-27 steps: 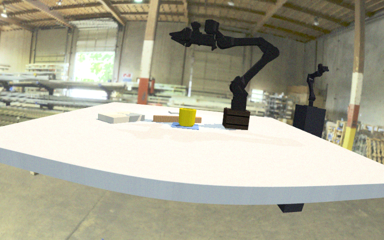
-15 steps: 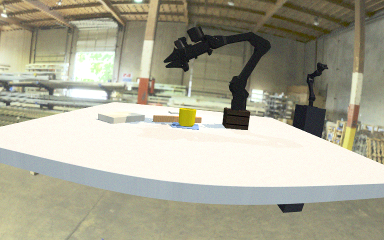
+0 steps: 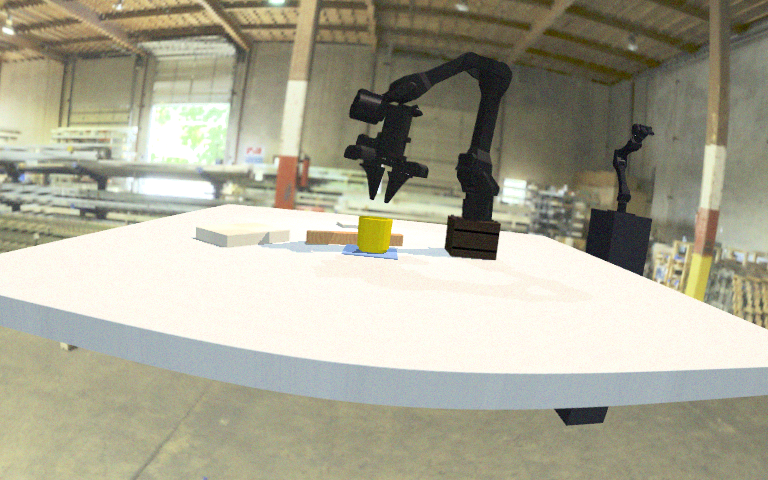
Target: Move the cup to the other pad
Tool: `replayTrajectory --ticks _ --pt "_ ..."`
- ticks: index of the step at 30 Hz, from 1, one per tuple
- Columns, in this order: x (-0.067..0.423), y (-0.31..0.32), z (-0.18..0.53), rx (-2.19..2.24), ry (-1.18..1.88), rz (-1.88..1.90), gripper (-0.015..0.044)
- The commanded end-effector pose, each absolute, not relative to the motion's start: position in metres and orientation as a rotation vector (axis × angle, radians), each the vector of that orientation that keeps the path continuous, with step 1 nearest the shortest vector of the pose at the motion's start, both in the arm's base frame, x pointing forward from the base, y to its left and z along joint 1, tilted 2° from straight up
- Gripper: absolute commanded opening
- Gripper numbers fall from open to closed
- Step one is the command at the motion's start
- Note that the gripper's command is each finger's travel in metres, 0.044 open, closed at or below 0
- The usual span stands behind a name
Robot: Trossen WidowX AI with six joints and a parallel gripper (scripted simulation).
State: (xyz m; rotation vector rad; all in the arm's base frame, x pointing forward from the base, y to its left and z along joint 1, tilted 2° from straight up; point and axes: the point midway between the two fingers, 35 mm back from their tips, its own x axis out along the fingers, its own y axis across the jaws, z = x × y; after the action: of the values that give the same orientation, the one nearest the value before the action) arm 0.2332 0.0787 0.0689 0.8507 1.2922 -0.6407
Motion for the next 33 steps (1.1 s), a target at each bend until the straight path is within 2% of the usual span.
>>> replayTrajectory --ticks 1,33 --pt "0.215 0.08 0.059 0.852 1.358 -0.806 0.0167" --pt "0.218 0.078 0.019 0.852 1.357 -0.806 0.0167"
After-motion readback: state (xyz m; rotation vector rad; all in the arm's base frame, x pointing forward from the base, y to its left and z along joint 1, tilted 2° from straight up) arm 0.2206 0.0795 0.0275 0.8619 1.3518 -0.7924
